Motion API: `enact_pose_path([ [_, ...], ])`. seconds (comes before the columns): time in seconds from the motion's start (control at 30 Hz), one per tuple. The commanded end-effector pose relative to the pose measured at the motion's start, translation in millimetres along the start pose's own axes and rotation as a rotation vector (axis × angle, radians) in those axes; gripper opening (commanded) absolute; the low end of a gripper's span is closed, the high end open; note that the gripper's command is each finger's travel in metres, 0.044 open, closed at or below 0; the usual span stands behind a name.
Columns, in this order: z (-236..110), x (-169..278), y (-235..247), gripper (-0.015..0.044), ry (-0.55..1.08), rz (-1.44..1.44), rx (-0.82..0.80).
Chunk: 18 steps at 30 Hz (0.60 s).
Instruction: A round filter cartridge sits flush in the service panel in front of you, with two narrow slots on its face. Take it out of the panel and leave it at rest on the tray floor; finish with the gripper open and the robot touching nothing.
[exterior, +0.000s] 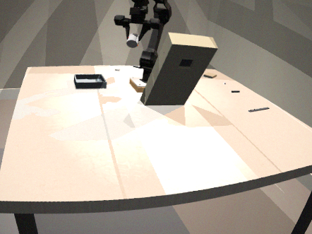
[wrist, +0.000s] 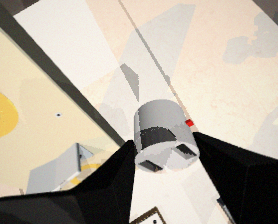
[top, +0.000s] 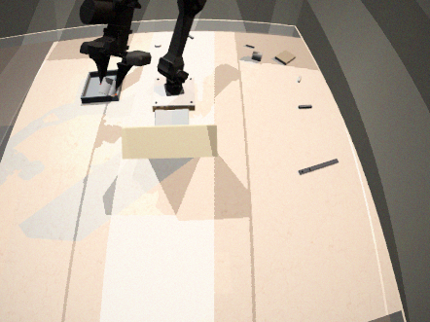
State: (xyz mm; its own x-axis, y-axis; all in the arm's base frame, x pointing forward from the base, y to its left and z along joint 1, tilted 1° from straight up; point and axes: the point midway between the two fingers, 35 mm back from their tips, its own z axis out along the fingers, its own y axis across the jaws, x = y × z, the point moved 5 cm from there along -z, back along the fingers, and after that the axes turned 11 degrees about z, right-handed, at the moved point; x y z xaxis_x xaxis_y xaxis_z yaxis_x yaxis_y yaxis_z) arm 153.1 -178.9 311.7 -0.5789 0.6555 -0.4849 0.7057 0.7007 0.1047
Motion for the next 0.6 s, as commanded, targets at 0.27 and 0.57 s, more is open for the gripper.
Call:
enact_pose_path([
  [0.27, -3, 4, -53, 0.0, -0.035, 0.276, 0.162],
  [0.57, -10, 14, -95, 0.0, -0.065, 0.511, 0.294],
])
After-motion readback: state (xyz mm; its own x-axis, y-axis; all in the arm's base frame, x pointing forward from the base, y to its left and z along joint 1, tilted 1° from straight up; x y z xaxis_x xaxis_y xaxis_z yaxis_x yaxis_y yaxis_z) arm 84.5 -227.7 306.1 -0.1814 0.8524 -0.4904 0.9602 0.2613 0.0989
